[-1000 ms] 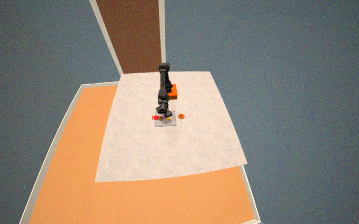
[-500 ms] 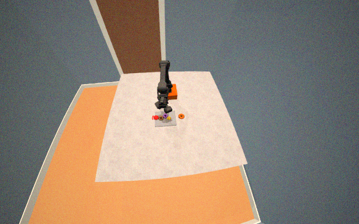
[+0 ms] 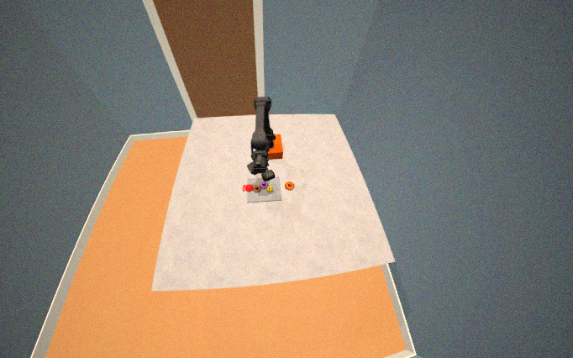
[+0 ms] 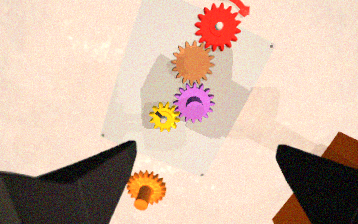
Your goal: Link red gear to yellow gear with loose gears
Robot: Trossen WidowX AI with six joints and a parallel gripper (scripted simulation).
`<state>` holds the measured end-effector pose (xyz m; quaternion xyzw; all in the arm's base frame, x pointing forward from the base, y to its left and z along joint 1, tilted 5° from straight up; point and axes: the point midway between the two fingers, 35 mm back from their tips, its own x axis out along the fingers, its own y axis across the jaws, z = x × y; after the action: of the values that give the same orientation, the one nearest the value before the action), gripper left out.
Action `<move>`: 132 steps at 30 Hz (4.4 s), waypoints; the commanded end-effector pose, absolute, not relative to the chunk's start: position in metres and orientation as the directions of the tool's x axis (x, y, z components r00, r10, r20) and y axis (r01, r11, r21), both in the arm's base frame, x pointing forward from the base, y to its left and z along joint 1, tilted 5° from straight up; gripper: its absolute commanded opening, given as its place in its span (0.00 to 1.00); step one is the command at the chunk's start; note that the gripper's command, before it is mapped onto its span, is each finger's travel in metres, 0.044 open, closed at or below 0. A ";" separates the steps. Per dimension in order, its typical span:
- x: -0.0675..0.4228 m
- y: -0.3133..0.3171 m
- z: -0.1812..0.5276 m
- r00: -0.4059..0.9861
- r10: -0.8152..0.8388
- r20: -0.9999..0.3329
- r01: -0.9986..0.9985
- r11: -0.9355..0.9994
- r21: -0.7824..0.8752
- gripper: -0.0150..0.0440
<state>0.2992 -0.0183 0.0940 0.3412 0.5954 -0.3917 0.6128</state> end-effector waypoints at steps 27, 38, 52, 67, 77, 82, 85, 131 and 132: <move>0.300 -0.013 0.094 -0.016 -0.074 -0.997 0.887 0.460 -0.048 1.00; 0.284 0.134 0.106 0.002 -0.057 -0.998 0.875 0.483 -0.025 1.00; 0.183 0.268 0.119 -0.028 -0.051 -0.998 0.887 0.459 -0.048 1.00; 0.183 0.268 0.119 -0.028 -0.051 -0.998 0.887 0.459 -0.048 1.00; 0.183 0.268 0.119 -0.028 -0.051 -0.998 0.887 0.459 -0.048 1.00; 0.183 0.268 0.119 -0.028 -0.051 -0.998 0.887 0.459 -0.048 1.00; 0.183 0.268 0.119 -0.028 -0.051 -0.998 0.887 0.459 -0.048 1.00; 0.183 0.268 0.119 -0.028 -0.051 -0.998 0.887 0.459 -0.048 1.00; 0.183 0.268 0.119 -0.028 -0.051 -0.998 0.887 0.459 -0.048 1.00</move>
<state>0.1834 0.2684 0.1191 0.3465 0.6021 -0.3861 0.6068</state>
